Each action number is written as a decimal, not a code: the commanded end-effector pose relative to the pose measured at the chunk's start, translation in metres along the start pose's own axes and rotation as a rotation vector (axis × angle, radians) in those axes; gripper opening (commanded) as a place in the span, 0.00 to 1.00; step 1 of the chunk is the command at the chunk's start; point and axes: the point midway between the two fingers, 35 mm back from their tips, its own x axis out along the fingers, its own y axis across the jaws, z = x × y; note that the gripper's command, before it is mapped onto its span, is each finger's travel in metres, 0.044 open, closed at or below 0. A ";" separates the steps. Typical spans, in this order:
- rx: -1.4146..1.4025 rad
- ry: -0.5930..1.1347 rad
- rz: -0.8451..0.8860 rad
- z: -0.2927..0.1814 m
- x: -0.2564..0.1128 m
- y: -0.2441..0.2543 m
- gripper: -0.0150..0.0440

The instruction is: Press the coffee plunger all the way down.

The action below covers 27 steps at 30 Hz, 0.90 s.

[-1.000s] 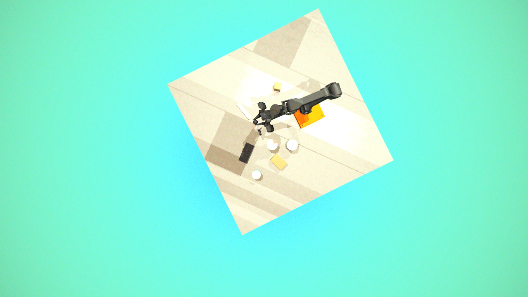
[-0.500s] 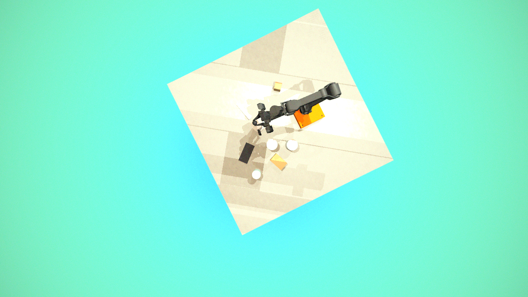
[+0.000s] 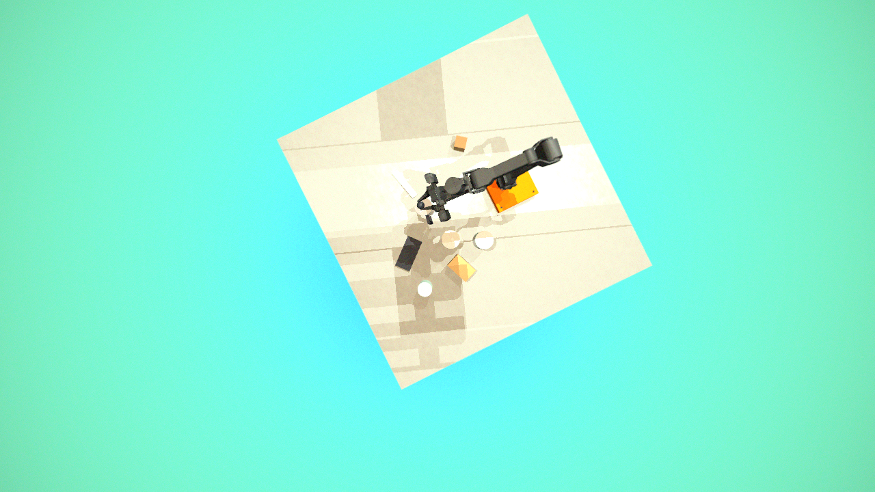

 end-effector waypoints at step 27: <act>0.001 0.101 -0.003 -0.028 0.020 0.000 0.47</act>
